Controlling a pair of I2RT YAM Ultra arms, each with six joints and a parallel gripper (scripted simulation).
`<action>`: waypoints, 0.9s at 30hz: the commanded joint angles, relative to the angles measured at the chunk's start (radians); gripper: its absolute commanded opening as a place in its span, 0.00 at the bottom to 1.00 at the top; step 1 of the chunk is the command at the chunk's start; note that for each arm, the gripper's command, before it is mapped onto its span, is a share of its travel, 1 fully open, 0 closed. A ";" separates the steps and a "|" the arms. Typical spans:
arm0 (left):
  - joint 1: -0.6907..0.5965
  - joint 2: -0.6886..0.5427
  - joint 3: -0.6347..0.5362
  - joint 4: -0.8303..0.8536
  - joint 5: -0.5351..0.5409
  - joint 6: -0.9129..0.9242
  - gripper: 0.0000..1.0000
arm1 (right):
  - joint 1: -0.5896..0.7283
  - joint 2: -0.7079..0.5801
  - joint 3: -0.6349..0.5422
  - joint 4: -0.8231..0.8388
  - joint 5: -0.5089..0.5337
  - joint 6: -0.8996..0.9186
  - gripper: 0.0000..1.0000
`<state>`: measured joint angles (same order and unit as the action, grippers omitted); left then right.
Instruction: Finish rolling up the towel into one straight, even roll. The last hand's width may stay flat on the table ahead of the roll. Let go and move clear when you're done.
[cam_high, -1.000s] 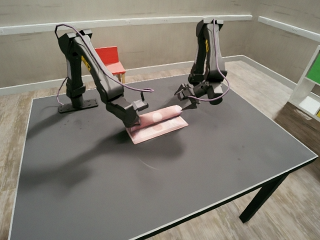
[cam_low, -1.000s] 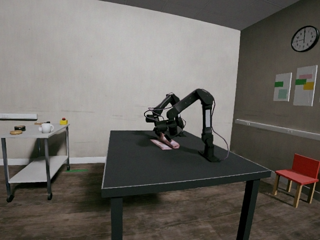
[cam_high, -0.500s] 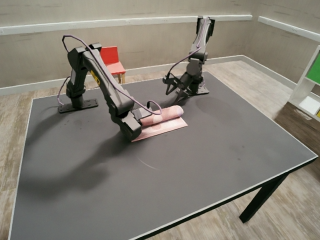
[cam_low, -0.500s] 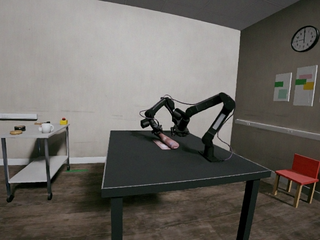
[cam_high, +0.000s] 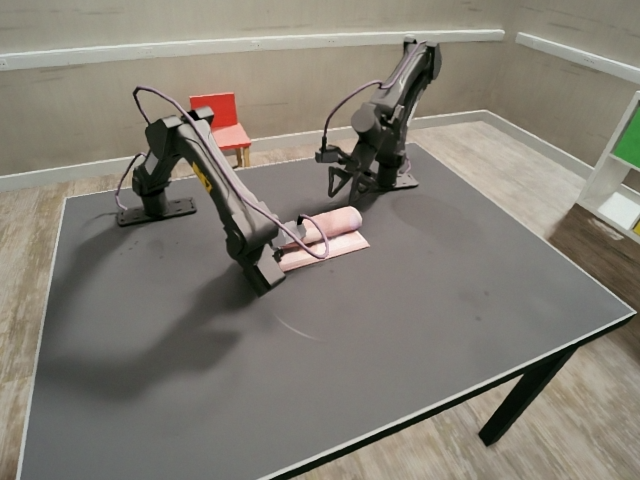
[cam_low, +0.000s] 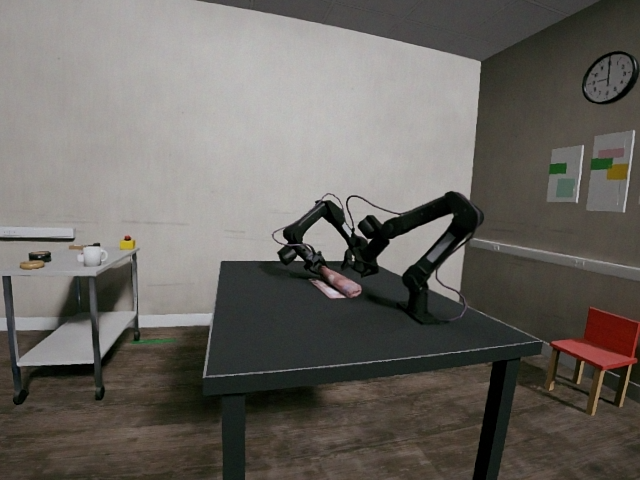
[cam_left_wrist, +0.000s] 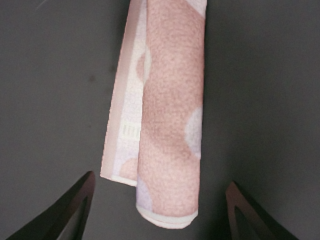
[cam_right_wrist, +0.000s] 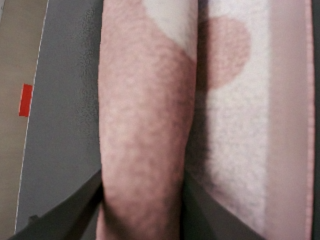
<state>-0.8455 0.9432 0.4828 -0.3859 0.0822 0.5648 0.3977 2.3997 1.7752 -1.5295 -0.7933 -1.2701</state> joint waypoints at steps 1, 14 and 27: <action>0.070 0.002 0.009 0.030 0.017 0.059 0.98 | -0.006 -0.001 0.027 -0.033 -0.017 -0.026 0.37; 0.083 0.042 -0.105 0.177 0.036 0.074 0.98 | -0.006 0.005 0.023 -0.026 -0.017 -0.027 0.37; 0.034 0.181 -0.183 0.403 -0.002 0.032 0.98 | -0.006 0.005 0.023 -0.026 -0.017 -0.027 0.37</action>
<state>-0.7998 1.0912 0.2729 -0.0441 0.0933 0.6136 0.3973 2.4088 1.7752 -1.5406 -0.8001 -1.2827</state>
